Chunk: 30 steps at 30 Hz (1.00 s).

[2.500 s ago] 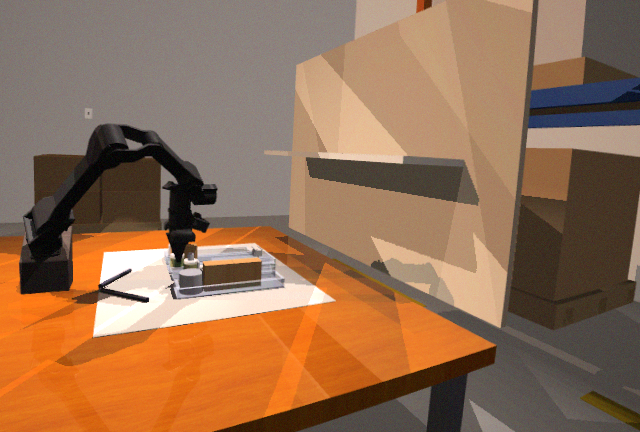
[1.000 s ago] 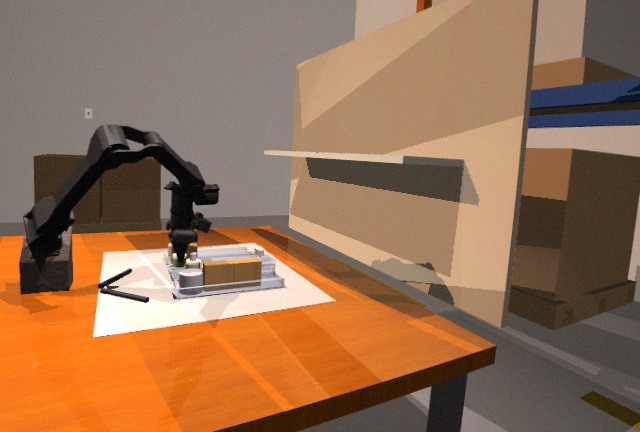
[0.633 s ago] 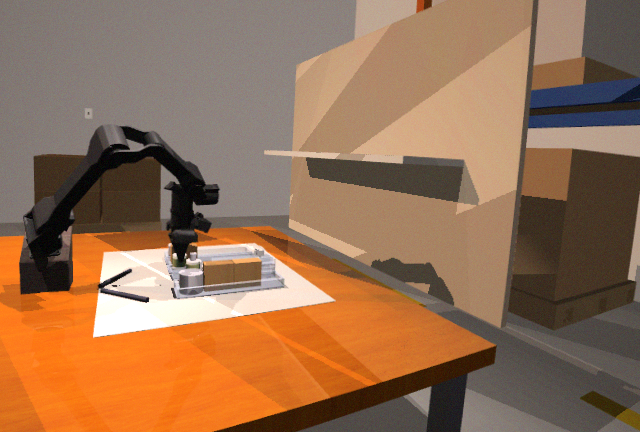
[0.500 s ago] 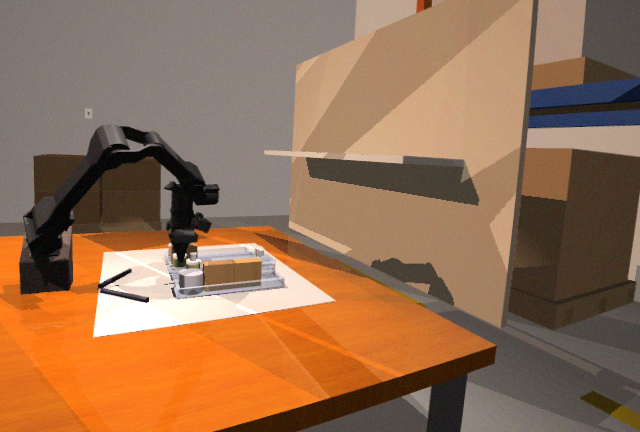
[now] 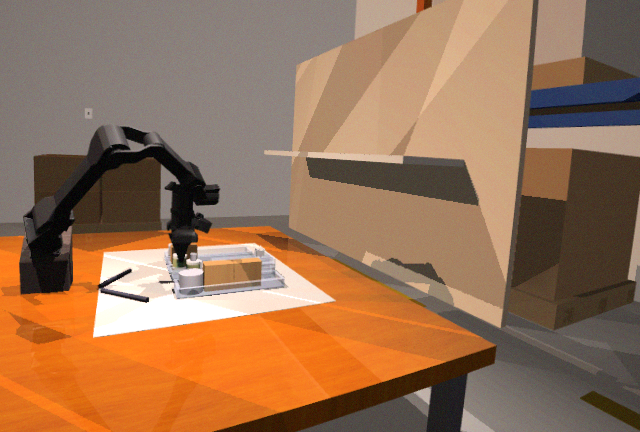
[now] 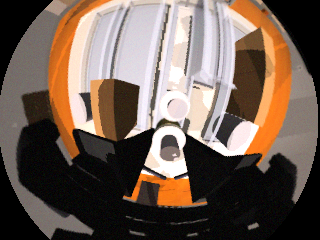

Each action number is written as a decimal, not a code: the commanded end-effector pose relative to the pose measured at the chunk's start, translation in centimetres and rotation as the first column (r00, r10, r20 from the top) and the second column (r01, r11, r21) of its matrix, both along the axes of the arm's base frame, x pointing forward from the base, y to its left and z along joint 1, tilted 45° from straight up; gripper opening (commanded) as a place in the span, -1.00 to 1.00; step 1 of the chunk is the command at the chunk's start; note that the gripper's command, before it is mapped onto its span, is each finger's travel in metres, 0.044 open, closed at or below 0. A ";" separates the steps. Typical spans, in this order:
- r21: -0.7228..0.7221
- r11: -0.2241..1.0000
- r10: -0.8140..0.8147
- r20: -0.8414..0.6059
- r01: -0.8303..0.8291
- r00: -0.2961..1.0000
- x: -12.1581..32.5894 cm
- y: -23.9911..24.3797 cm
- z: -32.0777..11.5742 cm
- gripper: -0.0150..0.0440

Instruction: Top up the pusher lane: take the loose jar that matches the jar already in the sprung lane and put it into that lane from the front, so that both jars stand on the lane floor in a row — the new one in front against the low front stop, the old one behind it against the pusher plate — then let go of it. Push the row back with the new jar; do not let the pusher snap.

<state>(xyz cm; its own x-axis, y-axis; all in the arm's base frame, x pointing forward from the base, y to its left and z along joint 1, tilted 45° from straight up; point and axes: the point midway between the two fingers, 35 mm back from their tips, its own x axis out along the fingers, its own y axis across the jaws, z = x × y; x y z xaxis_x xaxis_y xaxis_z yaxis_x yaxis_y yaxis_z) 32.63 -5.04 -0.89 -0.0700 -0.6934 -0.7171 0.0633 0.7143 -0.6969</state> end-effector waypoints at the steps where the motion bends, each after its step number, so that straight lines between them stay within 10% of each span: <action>1: -0.005 1.000 0.006 0.024 -0.006 1.000 0.8 0.0 0.3 -0.49; 30: -0.005 1.000 0.006 0.024 -0.006 1.000 1.0 -0.3 0.0 -0.49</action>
